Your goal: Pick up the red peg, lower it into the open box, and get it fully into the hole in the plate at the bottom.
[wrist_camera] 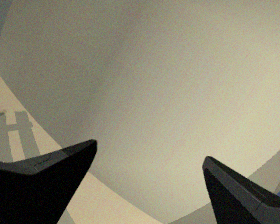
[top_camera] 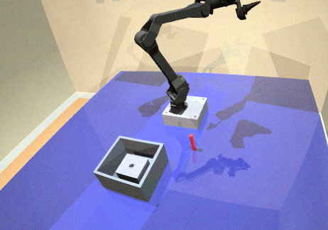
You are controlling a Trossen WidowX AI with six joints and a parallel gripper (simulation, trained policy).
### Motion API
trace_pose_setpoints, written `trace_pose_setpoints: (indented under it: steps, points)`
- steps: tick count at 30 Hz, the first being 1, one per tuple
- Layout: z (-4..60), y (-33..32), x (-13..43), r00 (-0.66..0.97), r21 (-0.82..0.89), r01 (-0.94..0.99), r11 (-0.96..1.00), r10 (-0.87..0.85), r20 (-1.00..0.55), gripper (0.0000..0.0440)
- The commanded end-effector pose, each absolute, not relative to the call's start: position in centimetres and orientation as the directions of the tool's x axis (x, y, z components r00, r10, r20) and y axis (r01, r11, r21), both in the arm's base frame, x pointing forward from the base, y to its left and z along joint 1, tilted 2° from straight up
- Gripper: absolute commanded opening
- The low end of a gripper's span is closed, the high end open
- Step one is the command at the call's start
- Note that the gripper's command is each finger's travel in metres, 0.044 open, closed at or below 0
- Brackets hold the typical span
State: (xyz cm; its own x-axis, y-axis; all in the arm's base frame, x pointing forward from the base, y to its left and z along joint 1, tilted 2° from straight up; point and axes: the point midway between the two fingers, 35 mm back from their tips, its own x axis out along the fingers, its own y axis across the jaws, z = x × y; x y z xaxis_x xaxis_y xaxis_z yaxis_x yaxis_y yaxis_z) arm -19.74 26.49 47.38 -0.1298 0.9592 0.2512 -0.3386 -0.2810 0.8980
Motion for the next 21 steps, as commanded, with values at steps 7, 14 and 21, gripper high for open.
trace_pose_setpoints:
  steps: [7, 14, 21]
  points:
    - [44.4, 29.4, -16.8, -0.059, 0.881, -0.442, -0.168, 0.986, 0.159, 0.0440]
    - [38.9, 32.6, -12.2, 0.043, 0.829, -0.558, 0.043, 0.999, -0.022, 0.0440]
    - [33.3, 34.0, -6.5, 0.162, 0.754, -0.596, 0.274, 0.962, -0.221, 0.0440]
